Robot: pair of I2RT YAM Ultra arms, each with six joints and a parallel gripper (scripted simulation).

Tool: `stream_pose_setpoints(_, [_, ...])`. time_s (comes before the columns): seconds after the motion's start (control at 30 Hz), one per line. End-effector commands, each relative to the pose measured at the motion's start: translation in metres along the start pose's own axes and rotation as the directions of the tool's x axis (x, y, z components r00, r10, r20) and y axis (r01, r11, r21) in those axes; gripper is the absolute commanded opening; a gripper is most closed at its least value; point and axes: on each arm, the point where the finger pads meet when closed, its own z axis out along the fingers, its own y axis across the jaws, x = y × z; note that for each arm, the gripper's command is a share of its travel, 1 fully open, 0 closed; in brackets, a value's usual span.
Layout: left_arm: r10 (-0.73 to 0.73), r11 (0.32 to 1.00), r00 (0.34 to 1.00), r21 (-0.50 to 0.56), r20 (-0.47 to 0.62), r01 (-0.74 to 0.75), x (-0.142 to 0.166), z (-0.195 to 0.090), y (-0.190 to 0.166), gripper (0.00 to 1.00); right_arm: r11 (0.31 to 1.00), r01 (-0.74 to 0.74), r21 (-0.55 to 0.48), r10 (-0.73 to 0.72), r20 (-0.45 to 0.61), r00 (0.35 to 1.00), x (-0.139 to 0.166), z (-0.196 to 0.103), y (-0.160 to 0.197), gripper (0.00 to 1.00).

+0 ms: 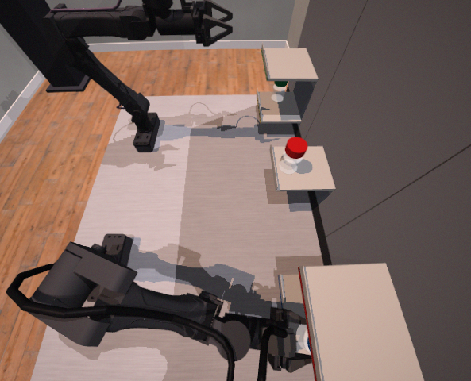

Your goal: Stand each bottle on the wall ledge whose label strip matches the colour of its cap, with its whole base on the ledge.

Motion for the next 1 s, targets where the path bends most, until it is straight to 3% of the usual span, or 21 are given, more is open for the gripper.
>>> stream_pose_setpoints(0.0, [0.007, 1.0, 0.999, 0.0, 0.031, -0.007, -0.016, -0.007, 0.003, 0.89, 1.0, 0.013, 0.002, -0.013, 0.085, 0.996, -0.033, 0.008, 0.002, 0.52])
stream_pose_setpoints(0.23, [0.007, 1.0, 0.999, 0.0, 0.031, -0.007, -0.016, -0.007, 0.003, 0.89, 1.0, 0.015, 0.0, -0.015, 0.075, 0.997, -0.029, 0.006, 0.0, 0.52])
stream_pose_setpoints(0.27, [0.013, 1.0, 1.0, 0.016, 0.012, -0.013, -0.012, -0.007, 0.0, 1.0, 1.0, 0.015, 0.0, -0.015, 0.075, 0.997, -0.029, 0.006, 0.0, 0.52])
stream_pose_setpoints(0.37, [0.037, 0.999, 0.998, 0.04, -0.042, -0.035, 0.001, 0.0, 0.002, 1.0, 1.0, 0.015, 0.0, -0.015, 0.075, 0.997, -0.029, 0.006, 0.0, 0.52])
stream_pose_setpoints(0.73, [0.108, 0.988, 0.989, -0.097, -0.105, -0.118, -0.02, 0.016, 0.092, 1.0, 1.0, 0.015, 0.0, -0.015, 0.075, 0.997, -0.029, 0.006, 0.0, 0.52])
stream_pose_setpoints(0.97, [0.115, 0.983, 0.987, -0.133, -0.11, -0.129, -0.027, 0.019, 0.112, 1.0, 1.0, 0.015, 0.0, -0.015, 0.075, 0.997, -0.029, 0.006, 0.0, 0.52])
